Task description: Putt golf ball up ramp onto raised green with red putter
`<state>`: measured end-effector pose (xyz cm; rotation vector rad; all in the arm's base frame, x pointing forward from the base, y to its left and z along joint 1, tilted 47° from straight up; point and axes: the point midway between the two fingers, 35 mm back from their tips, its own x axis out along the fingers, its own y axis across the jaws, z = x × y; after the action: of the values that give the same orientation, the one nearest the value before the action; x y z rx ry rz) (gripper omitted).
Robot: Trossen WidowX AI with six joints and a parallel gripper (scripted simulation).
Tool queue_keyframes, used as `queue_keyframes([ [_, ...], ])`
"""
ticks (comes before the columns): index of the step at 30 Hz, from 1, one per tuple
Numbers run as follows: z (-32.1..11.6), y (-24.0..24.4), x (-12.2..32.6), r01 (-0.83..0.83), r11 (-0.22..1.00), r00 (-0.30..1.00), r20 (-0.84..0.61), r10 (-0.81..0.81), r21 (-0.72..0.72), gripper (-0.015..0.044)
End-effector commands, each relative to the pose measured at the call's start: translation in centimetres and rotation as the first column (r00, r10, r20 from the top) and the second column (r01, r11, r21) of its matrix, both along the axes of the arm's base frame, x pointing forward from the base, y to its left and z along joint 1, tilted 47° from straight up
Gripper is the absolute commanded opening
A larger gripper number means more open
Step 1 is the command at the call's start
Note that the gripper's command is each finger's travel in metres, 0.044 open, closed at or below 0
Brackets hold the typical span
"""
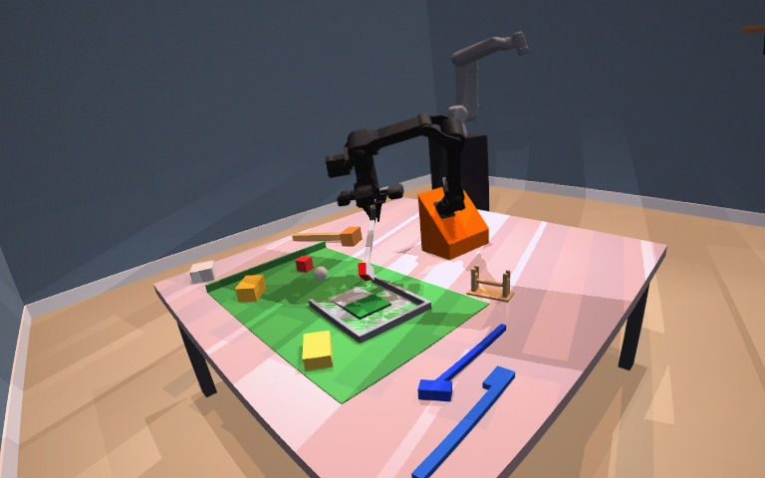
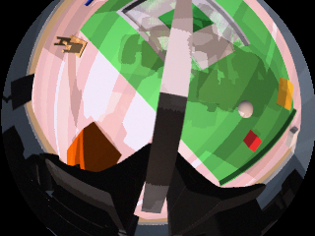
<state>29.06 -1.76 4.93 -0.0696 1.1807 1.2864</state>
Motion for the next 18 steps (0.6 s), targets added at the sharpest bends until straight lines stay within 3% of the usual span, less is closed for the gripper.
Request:
queue_keyframes([
  [1,-1.2,-2.1,0.4,0.069,0.997,0.994,-0.077,-0.072,-0.038,0.0000],
  [18,-7.3,-10.4,-1.1,0.283,0.934,0.851,-0.391,-0.349,-0.218,0.0000],
])
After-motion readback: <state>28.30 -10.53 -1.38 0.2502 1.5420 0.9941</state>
